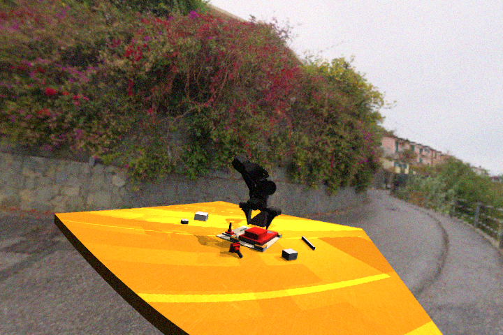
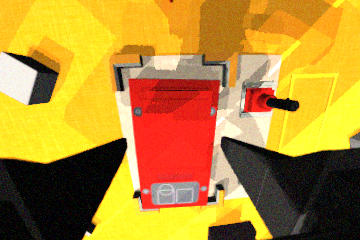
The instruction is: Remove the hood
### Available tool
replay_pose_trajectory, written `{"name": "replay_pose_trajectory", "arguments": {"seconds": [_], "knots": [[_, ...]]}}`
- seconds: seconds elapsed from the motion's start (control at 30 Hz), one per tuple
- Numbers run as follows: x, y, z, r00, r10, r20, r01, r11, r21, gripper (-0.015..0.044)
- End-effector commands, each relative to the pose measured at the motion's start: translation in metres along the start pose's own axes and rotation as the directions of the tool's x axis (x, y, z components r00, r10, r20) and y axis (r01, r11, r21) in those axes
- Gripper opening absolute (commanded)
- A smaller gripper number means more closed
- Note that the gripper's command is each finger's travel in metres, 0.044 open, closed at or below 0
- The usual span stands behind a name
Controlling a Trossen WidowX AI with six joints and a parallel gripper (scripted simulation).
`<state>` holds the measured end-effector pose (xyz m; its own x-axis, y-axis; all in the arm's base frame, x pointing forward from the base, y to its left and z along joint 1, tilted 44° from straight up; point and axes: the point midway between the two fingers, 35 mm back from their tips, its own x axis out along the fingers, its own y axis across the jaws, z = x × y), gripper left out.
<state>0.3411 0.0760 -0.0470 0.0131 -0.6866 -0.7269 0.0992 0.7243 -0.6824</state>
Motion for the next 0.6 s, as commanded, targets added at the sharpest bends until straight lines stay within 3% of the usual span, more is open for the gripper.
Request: {"name": "replay_pose_trajectory", "arguments": {"seconds": [0.0,0.57], "knots": [[0.0054,-0.0015,-0.0016,1.000,-0.007,-0.004,0.007,1.000,-0.007,0.0440],[0.0129,-0.0021,-0.0018,1.000,-0.008,-0.004,0.008,1.000,-0.007,0.0440]]}}
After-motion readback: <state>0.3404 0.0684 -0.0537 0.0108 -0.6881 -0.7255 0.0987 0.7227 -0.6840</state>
